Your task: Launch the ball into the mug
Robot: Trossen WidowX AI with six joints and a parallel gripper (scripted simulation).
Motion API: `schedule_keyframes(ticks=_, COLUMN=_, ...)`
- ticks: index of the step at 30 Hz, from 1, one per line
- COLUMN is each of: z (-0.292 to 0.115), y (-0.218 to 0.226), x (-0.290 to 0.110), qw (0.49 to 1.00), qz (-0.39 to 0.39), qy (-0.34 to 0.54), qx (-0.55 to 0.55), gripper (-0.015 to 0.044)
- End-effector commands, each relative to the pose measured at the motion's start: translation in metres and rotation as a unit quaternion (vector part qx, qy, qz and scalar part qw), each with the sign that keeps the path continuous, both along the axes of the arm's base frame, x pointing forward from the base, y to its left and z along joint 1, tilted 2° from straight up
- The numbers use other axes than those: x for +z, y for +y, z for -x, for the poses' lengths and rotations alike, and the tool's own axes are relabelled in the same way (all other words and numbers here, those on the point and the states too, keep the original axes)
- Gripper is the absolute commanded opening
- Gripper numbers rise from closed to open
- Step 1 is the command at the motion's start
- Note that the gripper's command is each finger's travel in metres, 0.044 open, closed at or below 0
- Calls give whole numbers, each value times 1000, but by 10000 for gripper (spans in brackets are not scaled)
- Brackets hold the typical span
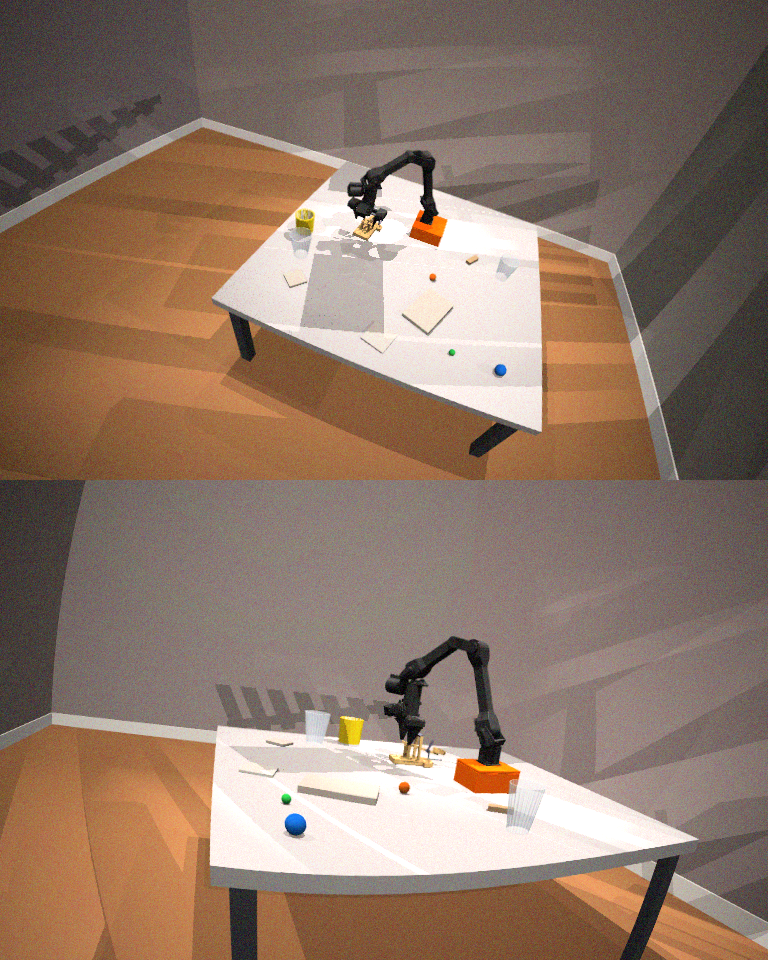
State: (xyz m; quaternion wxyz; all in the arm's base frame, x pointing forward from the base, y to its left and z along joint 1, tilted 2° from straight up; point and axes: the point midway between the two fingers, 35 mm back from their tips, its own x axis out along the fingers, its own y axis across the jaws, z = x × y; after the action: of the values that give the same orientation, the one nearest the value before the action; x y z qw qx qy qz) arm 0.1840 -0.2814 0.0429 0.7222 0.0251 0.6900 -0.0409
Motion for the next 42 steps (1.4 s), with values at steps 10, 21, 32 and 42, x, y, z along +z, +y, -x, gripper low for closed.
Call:
schedule_keyframes(ticks=10, z=0, y=2, x=-25, qw=1000, qz=-6, qy=2, qx=-2, gripper=440)
schedule_keyframes(ticks=21, z=0, y=3, x=-41, qw=1000, qz=-6, qy=3, qx=-2, gripper=440)
schedule_keyframes(ticks=32, z=-1, y=1, x=-38, qw=1000, qz=-2, qy=1, qx=0, gripper=256)
schedule_keyframes(ticks=42, z=-1, y=1, x=-38, qw=1000, qz=-2, qy=1, qx=0, gripper=131)
